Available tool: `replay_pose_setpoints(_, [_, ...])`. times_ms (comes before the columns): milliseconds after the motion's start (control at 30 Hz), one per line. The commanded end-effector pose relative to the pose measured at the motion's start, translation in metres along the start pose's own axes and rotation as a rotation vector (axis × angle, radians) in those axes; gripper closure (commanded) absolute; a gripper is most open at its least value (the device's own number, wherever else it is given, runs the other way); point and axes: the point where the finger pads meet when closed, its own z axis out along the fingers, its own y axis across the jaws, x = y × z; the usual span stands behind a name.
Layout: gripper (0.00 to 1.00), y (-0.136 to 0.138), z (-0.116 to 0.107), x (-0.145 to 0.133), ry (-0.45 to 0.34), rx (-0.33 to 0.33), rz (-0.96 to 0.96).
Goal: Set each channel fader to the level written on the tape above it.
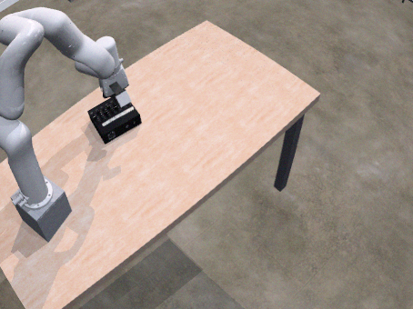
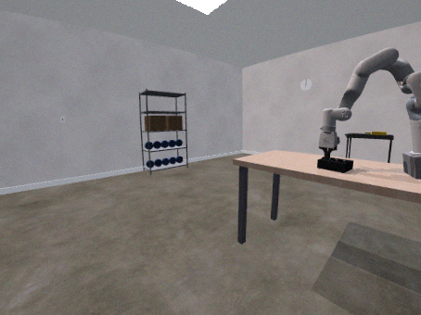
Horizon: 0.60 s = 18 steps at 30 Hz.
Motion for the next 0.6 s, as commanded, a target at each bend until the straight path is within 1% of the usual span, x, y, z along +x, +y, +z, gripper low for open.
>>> replay_pose_setpoints(0, [1.00,-0.0014,-0.0013,0.0013,-0.002,0.003,0.000])
replay_pose_setpoints(567, [1.00,-0.0014,-0.0013,0.0074,-0.002,0.003,0.000])
